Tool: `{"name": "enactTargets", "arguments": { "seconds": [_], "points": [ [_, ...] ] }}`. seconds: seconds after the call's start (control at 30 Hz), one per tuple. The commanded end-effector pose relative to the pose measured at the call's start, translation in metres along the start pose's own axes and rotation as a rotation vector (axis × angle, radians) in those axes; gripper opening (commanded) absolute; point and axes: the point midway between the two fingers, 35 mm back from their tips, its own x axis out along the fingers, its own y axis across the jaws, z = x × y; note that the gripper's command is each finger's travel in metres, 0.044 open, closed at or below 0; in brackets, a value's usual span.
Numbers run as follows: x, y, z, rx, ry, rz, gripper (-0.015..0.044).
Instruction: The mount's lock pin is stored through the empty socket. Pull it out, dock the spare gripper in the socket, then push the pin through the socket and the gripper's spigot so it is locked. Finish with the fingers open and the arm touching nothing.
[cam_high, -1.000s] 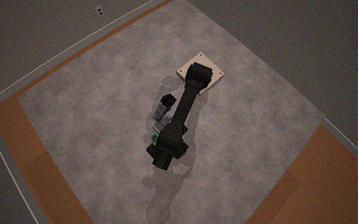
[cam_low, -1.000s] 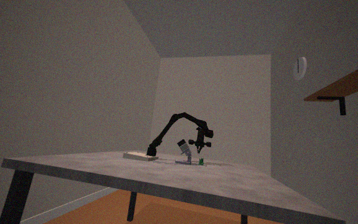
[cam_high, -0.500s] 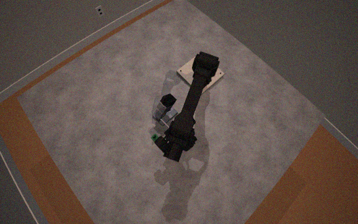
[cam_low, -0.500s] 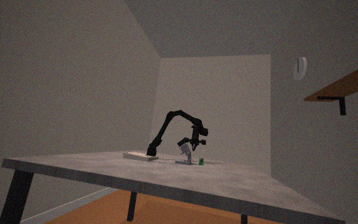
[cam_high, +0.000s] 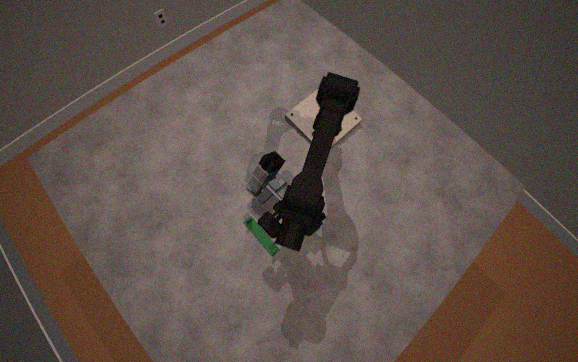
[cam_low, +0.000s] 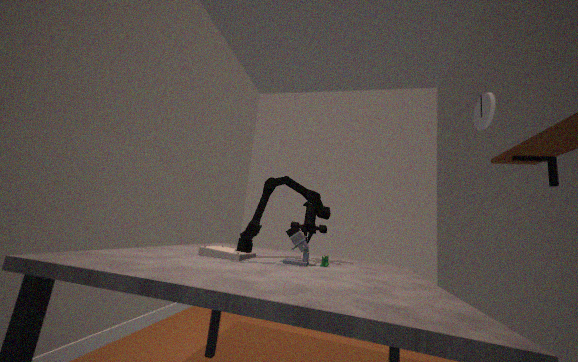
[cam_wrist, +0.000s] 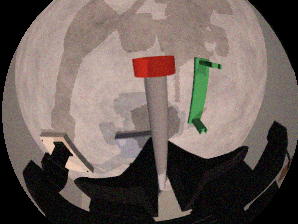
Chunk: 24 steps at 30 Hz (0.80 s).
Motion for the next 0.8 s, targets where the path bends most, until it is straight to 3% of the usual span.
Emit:
{"name": "enactTargets", "arguments": {
  "seconds": [0.0, 0.33, 0.77],
  "points": [
    [0.009, 0.001, 0.003, 0.003, -0.007, 0.001, 0.0],
    [0.044, 0.002, 0.013, 0.001, -0.009, -0.001, 0.0],
    [0.041, 0.001, 0.003, 0.002, -0.01, 0.001, 0.0]
  ]
}}
